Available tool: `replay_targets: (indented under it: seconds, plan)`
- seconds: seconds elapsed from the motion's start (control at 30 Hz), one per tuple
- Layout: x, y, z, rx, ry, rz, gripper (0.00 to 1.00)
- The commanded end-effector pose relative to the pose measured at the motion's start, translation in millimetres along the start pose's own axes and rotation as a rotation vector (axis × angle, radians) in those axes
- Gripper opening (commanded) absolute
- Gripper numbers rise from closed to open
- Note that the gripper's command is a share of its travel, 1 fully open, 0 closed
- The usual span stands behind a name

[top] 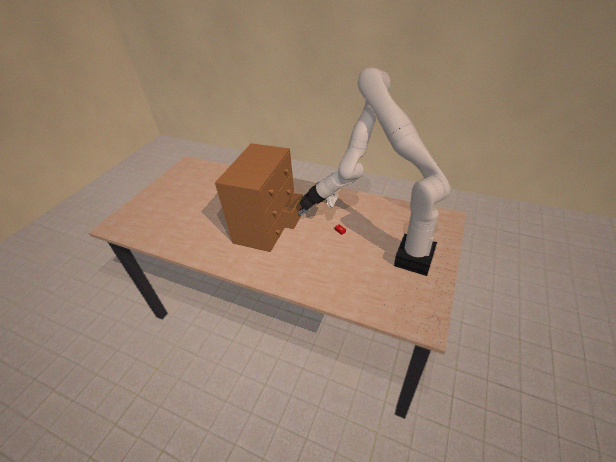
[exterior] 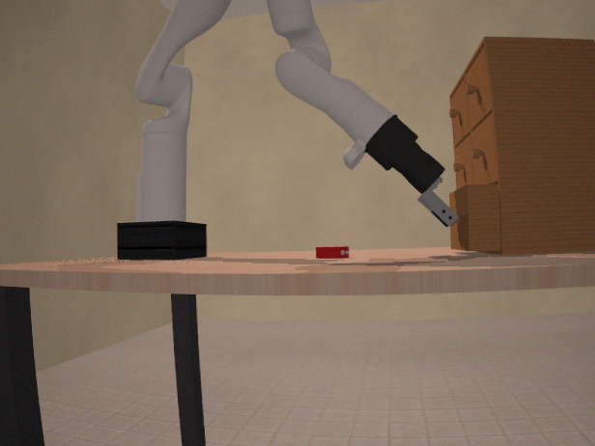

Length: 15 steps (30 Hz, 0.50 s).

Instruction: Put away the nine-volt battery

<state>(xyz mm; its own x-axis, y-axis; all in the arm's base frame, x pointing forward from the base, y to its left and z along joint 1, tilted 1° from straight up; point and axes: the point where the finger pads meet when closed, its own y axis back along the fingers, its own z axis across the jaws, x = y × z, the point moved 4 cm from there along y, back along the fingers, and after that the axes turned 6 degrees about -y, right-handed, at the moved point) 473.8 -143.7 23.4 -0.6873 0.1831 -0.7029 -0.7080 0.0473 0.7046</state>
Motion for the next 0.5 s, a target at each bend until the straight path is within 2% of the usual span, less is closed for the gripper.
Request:
replay_targets:
  seconds: [0.0, 0.47]
  plan:
    - [1.2, 1.4, -0.5, 0.001, 0.0, 0.001, 0.37]
    - [6.8, 7.1, -1.1, 0.001, 0.0, 0.001, 0.37]
